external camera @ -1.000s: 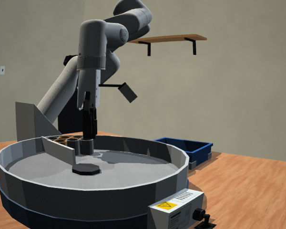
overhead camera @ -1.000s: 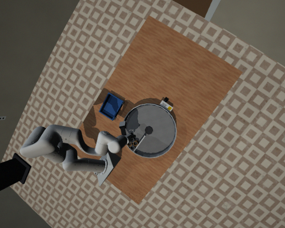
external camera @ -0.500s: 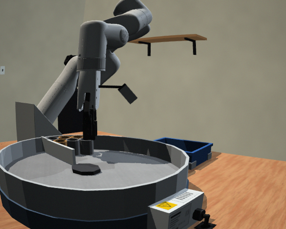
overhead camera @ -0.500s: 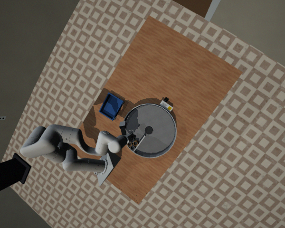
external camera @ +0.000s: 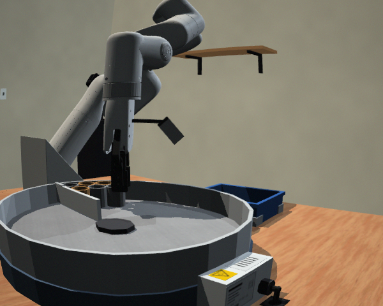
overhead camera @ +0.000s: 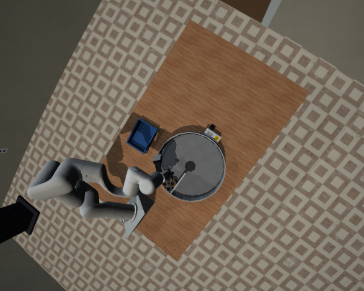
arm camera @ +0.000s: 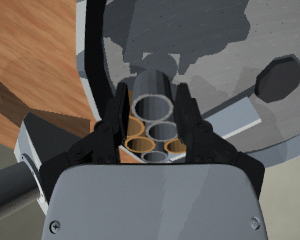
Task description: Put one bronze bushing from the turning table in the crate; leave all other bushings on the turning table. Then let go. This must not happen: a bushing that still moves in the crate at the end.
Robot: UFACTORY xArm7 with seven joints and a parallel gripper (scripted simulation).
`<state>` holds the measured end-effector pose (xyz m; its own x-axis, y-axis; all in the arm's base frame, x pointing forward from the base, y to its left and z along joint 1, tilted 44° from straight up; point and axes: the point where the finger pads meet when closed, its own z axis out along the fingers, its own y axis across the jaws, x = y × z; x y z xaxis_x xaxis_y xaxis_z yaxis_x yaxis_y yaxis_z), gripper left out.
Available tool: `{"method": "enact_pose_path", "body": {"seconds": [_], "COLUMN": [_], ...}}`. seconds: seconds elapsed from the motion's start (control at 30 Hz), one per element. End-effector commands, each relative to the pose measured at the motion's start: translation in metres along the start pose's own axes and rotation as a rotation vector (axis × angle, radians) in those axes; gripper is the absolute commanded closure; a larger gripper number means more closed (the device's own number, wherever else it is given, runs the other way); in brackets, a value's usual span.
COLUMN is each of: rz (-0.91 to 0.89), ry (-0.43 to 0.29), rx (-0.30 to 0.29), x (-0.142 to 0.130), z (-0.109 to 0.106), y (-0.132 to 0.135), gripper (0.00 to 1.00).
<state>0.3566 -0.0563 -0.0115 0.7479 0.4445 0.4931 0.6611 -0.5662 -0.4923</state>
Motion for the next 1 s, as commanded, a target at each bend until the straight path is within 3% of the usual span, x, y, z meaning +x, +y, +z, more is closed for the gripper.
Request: {"method": "enact_pose_path", "body": {"seconds": [0.0,0.73,0.77,0.97], "rz": [0.0,0.0,0.0,0.0], "ry": [0.001,0.001,0.001,0.001], "rx": [-0.005,-0.005,-0.005,-0.005], "x": [0.0001,0.0001,0.0001,0.0001], "z": [0.006,0.0124,0.0124,0.0124], "y": [0.0015,0.0016,0.0016,0.0016], "gripper": [0.53,0.53,1.0,1.0]}}
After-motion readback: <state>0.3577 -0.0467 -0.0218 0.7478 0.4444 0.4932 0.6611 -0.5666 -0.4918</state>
